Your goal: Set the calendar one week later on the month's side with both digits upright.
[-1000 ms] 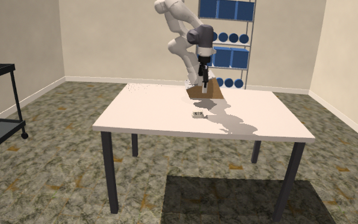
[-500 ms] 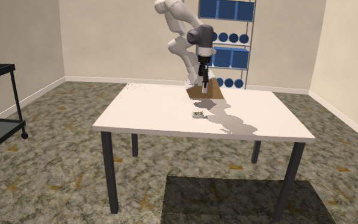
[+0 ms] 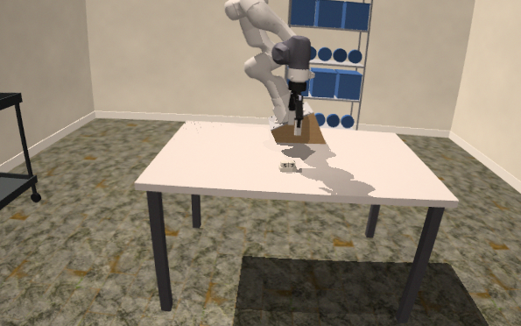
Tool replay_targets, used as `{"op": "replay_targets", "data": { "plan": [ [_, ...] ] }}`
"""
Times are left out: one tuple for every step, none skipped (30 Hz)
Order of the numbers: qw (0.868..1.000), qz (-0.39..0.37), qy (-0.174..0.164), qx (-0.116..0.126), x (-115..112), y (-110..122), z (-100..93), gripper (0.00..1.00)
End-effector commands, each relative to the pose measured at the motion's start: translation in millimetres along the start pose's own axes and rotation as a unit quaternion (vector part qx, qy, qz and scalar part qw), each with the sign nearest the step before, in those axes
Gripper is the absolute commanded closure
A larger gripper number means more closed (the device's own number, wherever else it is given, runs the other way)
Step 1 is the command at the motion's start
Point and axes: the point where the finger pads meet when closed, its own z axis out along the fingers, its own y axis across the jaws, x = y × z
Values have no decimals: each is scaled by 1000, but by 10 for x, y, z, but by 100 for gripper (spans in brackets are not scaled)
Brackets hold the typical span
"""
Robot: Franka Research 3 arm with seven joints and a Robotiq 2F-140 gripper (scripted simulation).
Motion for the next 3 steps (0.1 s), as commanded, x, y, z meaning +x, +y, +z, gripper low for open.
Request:
{"op": "replay_targets", "data": {
  "plan": [
    [1000,-3,0,0,11,1,-20,0],
    [1000,-3,0,0,11,1,-20,0],
    [1000,-3,0,0,11,1,-20,0]
  ]
}}
